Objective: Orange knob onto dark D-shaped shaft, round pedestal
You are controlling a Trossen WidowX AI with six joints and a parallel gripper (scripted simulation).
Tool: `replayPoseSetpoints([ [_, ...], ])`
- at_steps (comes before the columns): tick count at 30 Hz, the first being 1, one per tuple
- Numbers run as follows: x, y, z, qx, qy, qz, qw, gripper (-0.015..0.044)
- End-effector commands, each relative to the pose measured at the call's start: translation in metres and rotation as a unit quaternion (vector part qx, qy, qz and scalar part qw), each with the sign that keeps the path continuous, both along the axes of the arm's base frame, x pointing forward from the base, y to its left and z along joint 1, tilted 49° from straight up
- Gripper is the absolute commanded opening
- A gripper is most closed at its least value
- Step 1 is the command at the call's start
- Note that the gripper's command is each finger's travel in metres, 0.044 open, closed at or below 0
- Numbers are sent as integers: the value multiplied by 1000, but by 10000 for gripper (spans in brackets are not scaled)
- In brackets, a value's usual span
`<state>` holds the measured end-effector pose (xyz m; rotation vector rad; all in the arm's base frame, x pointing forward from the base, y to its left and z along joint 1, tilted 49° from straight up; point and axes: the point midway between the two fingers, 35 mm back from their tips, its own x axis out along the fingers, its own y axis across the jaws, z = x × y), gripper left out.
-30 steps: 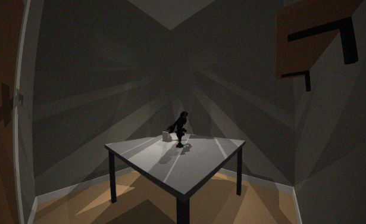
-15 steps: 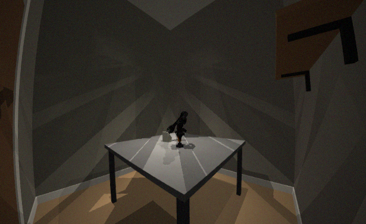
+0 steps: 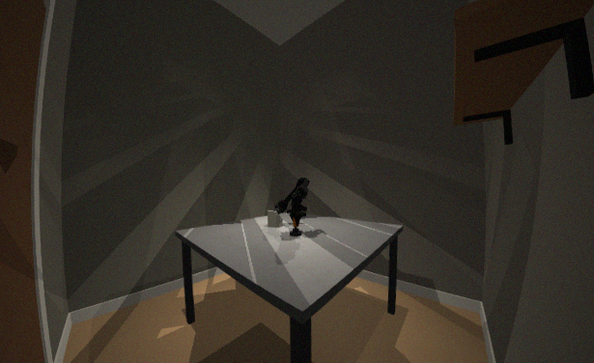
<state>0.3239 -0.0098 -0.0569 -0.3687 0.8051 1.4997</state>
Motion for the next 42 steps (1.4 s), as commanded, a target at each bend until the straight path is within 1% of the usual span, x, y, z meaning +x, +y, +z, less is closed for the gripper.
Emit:
replayPoseSetpoints([
  [1, 0, -1, -1, 1, -4, 0, 1000, 0],
  [25, -3, -4, 1, 0, -4, 0, 1000, 0],
  [28, -2, -4, 1, 4, -24, 19, 1000, 0],
  [32, 0, -4, 2, 12, -77, 67, 995, 0],
  [42, 2, -1, 0, 13, -81, 70, 994, 0],
])
